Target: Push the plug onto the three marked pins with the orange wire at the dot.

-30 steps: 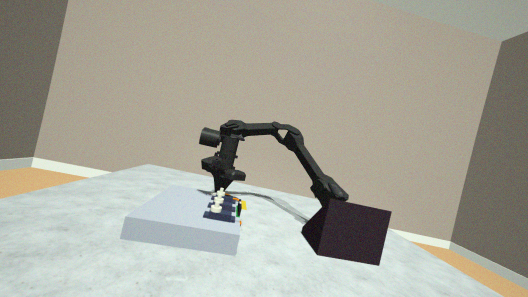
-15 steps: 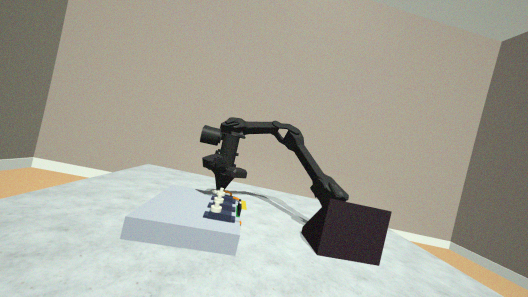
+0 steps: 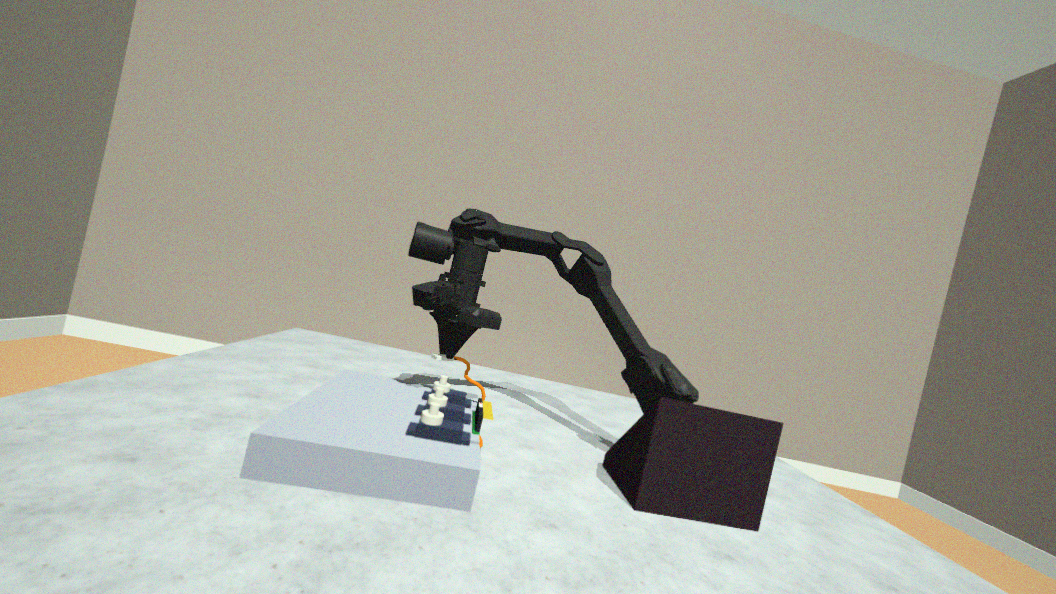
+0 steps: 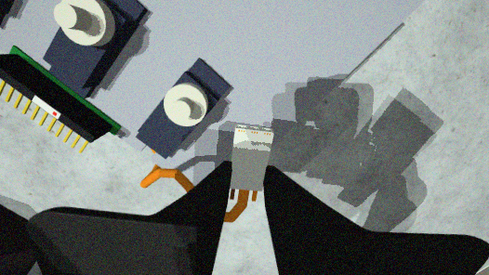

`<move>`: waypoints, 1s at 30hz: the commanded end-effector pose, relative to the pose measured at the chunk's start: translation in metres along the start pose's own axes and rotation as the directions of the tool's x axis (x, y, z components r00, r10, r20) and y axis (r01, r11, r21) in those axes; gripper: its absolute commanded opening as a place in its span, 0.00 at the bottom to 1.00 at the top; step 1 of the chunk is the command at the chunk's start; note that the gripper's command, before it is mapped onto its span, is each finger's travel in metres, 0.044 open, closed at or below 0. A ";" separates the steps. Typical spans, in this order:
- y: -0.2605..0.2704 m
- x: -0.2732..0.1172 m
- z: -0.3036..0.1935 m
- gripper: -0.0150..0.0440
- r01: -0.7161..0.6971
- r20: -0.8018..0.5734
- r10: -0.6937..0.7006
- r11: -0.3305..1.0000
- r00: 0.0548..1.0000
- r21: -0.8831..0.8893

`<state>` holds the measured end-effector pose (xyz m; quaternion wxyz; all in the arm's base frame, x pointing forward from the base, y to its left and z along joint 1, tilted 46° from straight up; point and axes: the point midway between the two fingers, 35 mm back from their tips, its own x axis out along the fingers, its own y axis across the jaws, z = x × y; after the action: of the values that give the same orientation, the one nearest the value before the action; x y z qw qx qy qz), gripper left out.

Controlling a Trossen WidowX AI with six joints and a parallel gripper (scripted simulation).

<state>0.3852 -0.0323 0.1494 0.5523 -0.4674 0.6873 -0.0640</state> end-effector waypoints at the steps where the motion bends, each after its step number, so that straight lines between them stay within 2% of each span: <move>1: 0.018 -0.003 0.000 0.25 -0.010 0.000 0.010 0.999 1.000 0.041; 30: 0.152 -0.006 -0.035 0.25 -0.019 0.000 0.021 0.887 1.000 0.461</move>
<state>0.2838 0.0383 0.0809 0.6376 -0.3342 0.6638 -0.2030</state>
